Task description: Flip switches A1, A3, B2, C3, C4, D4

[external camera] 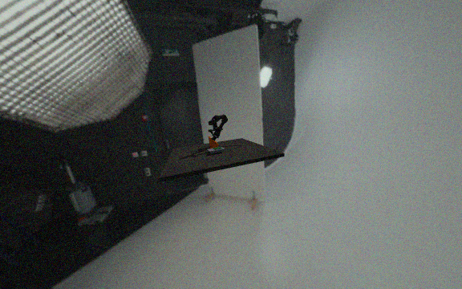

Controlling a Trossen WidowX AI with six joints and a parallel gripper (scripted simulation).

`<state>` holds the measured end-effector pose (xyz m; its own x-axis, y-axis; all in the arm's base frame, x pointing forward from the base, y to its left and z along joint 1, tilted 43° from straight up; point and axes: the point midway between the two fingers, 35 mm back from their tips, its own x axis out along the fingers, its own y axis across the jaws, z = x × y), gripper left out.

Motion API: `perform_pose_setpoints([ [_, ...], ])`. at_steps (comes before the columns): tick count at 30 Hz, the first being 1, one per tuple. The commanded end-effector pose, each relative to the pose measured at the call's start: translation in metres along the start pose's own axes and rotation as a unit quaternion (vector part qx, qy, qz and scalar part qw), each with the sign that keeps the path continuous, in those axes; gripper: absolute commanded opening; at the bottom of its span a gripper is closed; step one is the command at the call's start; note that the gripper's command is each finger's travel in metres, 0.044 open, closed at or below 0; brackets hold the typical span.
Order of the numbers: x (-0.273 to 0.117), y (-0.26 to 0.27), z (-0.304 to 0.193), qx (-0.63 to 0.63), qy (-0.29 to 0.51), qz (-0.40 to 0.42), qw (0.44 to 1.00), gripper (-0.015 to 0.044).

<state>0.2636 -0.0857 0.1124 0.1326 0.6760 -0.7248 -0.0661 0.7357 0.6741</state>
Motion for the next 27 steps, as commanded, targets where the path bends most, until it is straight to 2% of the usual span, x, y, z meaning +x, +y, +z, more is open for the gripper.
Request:
perform_pose_setpoints([
  [1, 0.002, 0.0, 0.002, 0.0, 0.0, -0.001, 1.0, 0.0374],
  [8, 0.081, 0.027, 0.072, -0.01, -0.02, -0.003, 1.0, 0.019],
  [15, 0.102, 0.032, 0.079, -0.012, -0.017, 0.0, 1.0, 0.0006],
  [17, 0.122, 0.033, 0.08, -0.012, -0.01, 0.001, 1.0, 0.0],
  [27, 0.135, 0.033, 0.081, -0.012, -0.009, 0.001, 1.0, 0.0],
])
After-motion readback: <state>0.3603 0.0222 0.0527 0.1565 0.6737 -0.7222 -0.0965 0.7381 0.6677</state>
